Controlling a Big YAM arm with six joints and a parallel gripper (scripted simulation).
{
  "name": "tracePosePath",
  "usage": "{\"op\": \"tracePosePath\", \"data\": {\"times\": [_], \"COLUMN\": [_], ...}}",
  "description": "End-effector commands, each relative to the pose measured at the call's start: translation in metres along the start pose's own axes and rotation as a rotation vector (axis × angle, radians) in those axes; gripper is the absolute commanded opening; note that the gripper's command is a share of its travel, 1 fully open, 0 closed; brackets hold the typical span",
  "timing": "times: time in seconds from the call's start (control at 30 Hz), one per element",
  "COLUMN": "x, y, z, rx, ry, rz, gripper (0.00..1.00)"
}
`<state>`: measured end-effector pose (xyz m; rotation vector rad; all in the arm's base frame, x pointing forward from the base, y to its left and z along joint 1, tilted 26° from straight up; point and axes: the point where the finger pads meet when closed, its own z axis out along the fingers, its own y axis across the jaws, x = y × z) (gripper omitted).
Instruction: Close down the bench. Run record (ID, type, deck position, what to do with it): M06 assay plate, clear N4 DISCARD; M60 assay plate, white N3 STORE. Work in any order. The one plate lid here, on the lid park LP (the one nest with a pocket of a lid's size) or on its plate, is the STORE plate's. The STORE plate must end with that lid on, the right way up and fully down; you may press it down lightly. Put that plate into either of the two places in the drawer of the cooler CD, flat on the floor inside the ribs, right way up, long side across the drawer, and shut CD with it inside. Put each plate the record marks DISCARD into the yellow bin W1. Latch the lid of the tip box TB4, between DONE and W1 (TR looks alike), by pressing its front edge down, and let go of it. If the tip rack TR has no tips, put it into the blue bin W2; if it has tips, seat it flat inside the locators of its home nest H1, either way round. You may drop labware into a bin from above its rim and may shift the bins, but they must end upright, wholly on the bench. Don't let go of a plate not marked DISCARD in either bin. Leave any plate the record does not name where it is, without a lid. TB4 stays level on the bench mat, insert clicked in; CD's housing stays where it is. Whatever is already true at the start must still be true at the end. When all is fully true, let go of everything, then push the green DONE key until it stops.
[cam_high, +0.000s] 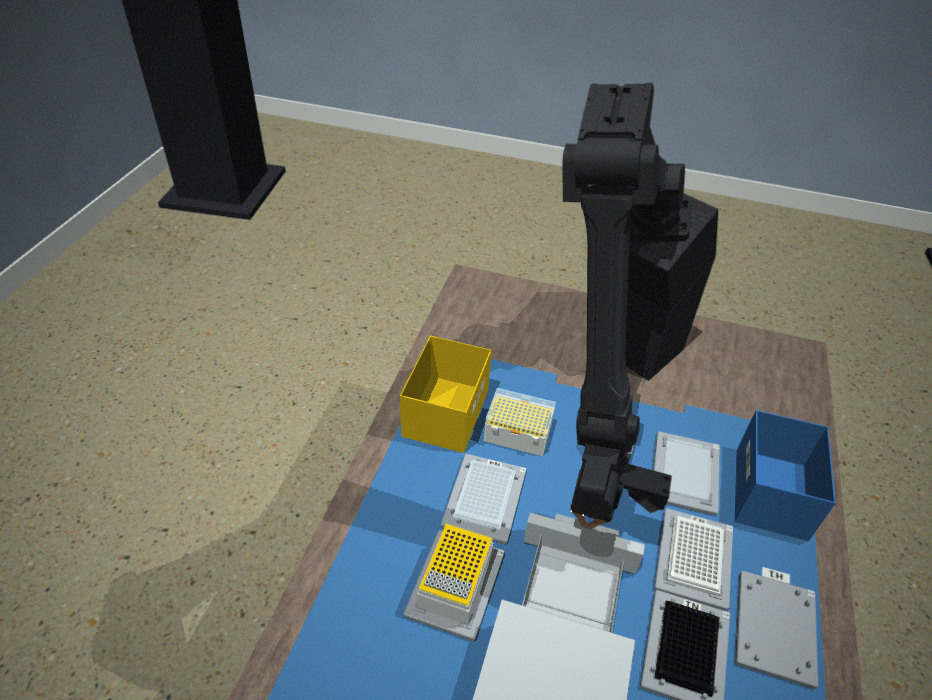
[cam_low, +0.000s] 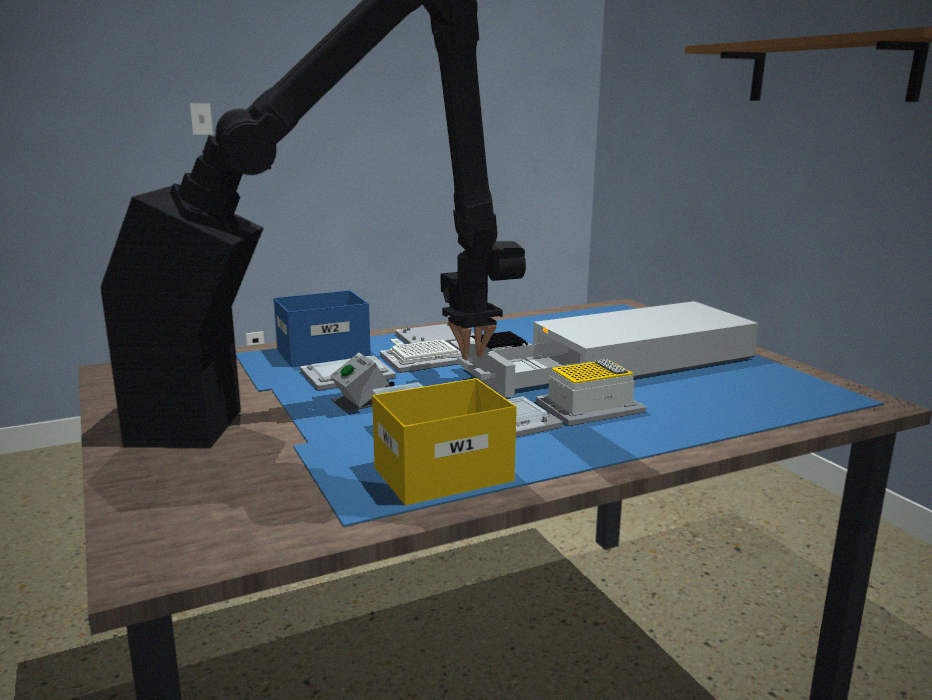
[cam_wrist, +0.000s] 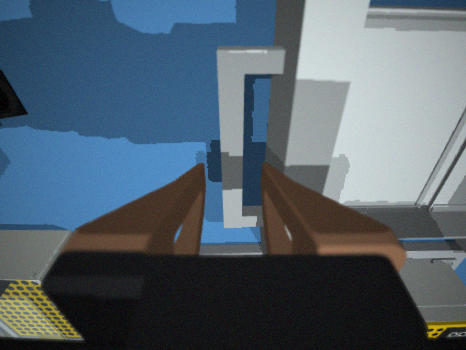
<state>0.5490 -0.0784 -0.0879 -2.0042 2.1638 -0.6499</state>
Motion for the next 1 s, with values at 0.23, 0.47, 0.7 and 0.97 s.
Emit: {"op": "tracePosePath", "data": {"times": [0.23,0.47,0.7,0.97], "x": [0.005,0.005,0.004,0.004], "y": [-0.010,-0.009,-0.009,-0.009], "z": [0.017,0.026,0.031,0.031], "rx": [0.017,0.017,0.017,0.017], "ry": [0.000,0.000,-0.001,-0.001], "rz": [-0.002,-0.002,-0.004,-0.004], "gripper": [0.30,0.30,0.30,0.30]}}
